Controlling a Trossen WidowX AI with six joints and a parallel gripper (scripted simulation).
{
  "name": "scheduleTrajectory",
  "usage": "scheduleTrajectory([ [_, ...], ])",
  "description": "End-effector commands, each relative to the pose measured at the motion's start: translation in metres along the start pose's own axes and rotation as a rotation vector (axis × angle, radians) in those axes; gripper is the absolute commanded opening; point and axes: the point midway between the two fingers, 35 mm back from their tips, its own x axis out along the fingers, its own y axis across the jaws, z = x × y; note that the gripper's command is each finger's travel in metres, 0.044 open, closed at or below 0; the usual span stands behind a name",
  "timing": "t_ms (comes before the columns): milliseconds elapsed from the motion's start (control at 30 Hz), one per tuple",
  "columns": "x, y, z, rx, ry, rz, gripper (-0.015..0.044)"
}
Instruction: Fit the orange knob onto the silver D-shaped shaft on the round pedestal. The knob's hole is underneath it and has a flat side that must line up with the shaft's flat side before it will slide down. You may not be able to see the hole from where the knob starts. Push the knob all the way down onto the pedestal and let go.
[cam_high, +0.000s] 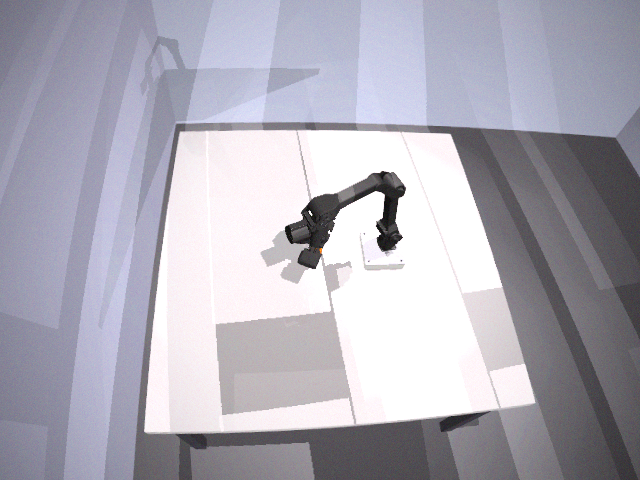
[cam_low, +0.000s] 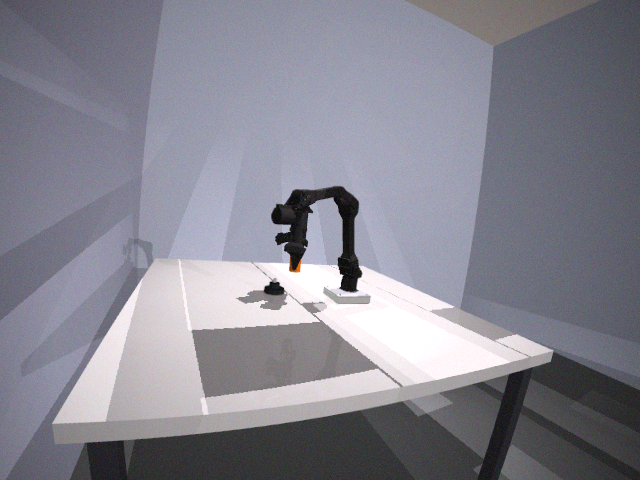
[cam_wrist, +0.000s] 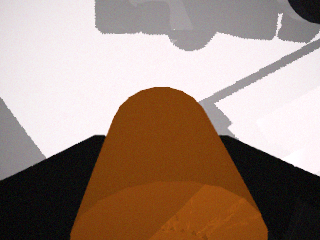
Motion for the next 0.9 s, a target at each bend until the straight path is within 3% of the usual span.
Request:
scheduleTrajectory([
  [0,-0.001,-0.006,0.008,0.001,-0.008,0.003,0.0000],
  [867,0.022,-0.069,0.060,0.002,-0.013,-0.001,0.0000],
])
